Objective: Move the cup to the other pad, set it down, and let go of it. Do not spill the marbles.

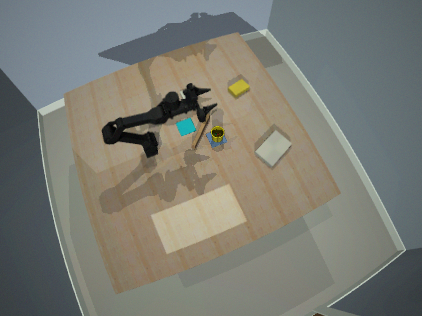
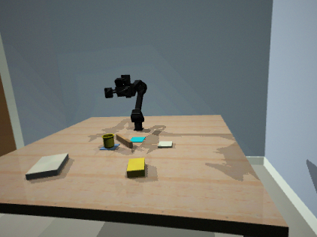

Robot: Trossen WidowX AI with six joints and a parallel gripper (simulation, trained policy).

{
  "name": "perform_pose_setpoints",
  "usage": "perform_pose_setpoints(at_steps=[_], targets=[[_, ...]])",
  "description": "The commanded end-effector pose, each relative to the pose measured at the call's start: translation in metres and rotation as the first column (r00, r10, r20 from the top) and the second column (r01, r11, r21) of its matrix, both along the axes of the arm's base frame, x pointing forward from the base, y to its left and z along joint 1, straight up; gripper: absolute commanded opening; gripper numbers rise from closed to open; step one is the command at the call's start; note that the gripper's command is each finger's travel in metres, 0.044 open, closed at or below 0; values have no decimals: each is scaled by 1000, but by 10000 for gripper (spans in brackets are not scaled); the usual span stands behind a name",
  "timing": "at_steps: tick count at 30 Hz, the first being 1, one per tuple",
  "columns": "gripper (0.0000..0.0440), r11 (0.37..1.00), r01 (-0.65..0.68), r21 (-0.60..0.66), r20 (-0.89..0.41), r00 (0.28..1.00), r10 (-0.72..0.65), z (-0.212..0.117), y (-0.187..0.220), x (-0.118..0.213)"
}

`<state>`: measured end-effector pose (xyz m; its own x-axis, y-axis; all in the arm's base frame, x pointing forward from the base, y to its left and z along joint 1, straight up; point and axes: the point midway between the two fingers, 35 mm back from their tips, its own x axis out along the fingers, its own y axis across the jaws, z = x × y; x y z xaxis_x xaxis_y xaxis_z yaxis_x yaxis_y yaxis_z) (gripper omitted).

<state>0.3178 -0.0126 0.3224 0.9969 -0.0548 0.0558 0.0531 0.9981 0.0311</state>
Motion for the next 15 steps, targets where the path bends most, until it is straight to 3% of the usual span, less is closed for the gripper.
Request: perform_pose_setpoints(at_steps=[1,11,15], targets=[[374,1000,-1,3,-5,1000,1,0,1,1],[114,998,-24,52,-110,993,30,-11,13,9],[97,996,-39,80,-163,985,52,-15,19,14]])
